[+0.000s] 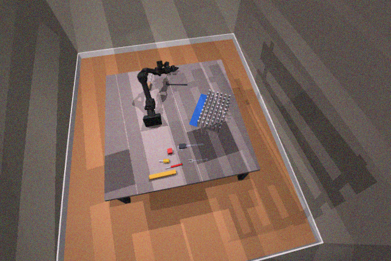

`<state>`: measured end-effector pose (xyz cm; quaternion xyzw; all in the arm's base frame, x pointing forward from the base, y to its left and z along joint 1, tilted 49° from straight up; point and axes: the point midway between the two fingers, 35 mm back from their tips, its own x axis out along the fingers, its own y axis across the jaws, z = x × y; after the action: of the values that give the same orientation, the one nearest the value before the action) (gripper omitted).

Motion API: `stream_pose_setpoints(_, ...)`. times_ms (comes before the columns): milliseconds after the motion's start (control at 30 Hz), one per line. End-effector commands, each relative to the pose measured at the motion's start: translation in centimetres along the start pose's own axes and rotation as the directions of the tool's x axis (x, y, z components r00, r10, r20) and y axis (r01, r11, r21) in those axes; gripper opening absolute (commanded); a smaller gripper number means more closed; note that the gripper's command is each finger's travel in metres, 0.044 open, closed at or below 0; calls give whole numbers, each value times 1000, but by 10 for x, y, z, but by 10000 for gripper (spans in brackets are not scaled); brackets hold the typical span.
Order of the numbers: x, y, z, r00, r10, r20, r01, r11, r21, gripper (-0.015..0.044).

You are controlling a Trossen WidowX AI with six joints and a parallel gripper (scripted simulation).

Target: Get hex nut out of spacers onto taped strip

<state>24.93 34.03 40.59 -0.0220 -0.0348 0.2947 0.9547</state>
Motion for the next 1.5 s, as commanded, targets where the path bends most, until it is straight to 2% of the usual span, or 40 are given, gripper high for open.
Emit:
stream_pose_setpoints(0, 22, -40, -37, 997, -52, -60, 53, 999, 10, 440)
stream_pose_setpoints(200, 44, -116, -108, 975, -111, -190, 126, 990, 65, 440)
stream_pose_setpoints(367, 41, -186, -169, 939, -157, -306, 209, 967, 146, 440)
stream_pose_setpoints(533, 16, -253, -226, 891, -190, -413, 313, 915, 253, 440)
stream_pose_setpoints(767, -46, -327, -295, 823, -207, -529, 467, 776, 424, 440)
stream_pose_setpoints(1467, -53, -332, -301, 818, -207, -537, 481, 758, 441, 440)
